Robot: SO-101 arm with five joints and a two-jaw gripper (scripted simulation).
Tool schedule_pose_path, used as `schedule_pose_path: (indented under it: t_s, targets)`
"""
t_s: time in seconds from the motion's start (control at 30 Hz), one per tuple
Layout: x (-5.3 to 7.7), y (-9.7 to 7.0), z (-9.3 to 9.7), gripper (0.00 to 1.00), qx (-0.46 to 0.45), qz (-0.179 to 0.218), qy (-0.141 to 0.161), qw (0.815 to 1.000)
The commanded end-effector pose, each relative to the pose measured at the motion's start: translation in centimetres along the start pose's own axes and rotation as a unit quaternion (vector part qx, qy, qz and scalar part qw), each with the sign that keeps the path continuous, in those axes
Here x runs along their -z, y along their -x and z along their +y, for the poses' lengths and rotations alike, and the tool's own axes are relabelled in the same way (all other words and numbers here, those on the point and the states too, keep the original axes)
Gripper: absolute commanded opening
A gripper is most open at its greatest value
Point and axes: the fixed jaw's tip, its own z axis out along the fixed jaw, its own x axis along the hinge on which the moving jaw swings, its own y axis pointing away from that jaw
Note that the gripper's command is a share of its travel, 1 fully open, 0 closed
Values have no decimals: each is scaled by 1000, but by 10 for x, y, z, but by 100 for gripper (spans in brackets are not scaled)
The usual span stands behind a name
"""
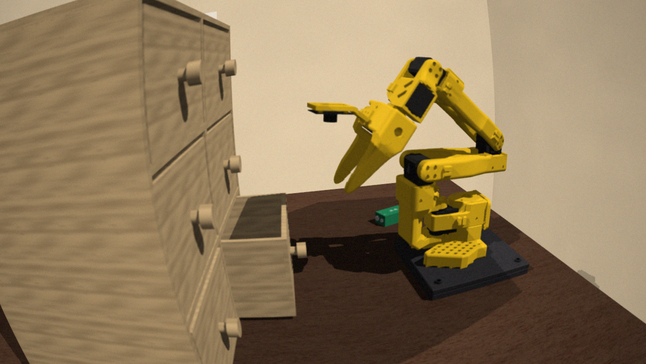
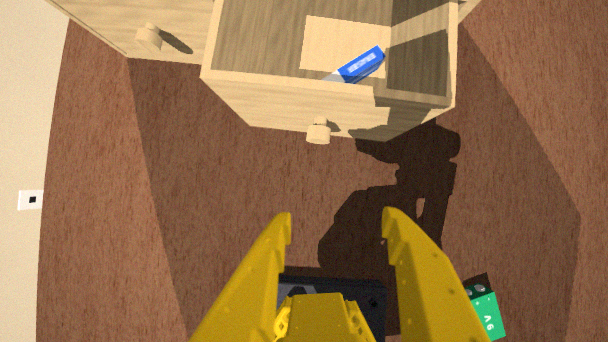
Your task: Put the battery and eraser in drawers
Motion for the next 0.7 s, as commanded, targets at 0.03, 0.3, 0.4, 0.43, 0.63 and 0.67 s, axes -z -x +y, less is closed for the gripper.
schedule_pose_path:
  t_s: [0.03,0.3,0.4,0.43,0.63,0.67]
  targets:
    - [-2,-3,1,22,-1,7,3,1000]
    - [-2,-3,1,22,-1,7,3,1000]
    - [-2,-3,1,21,-1,7,3,1000]
    - [-2,-3,1,21,-1,7,3,1000]
    - [-13,-2,1,21,-1,7,3,1000]
    - [-17,-1,1,21,-1,7,2,1000]
